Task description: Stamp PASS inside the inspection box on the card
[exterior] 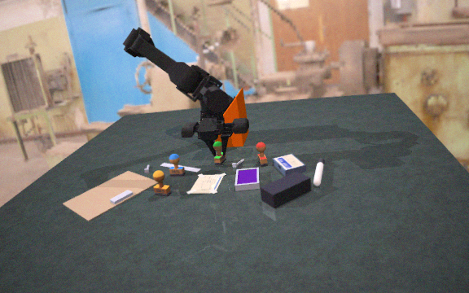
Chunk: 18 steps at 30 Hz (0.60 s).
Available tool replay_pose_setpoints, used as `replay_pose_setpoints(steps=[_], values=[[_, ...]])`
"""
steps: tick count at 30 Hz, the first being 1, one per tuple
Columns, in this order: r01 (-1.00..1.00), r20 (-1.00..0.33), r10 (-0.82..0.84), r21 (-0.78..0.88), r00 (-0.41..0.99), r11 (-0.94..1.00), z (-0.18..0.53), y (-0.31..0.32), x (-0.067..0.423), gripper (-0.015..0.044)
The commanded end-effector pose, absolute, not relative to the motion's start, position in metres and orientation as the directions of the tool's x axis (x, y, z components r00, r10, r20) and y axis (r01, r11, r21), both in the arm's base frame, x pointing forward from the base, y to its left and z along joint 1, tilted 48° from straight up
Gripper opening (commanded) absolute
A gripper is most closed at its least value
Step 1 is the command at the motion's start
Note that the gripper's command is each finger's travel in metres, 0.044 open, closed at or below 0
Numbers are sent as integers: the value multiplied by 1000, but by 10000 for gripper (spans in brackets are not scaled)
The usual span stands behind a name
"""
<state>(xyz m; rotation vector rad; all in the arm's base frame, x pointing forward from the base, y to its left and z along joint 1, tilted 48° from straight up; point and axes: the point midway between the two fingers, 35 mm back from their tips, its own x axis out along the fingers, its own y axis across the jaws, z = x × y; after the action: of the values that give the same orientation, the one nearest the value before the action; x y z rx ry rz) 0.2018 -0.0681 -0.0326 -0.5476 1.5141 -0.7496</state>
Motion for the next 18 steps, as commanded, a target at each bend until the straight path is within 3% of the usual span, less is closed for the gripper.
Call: replay_pose_setpoints(steps=[1, 18], values=[[103, -682, -727, -731, -84, 674, -30, -65, 204, 0], [103, -683, -726, -730, -84, 675, -26, -59, 206, 0]])
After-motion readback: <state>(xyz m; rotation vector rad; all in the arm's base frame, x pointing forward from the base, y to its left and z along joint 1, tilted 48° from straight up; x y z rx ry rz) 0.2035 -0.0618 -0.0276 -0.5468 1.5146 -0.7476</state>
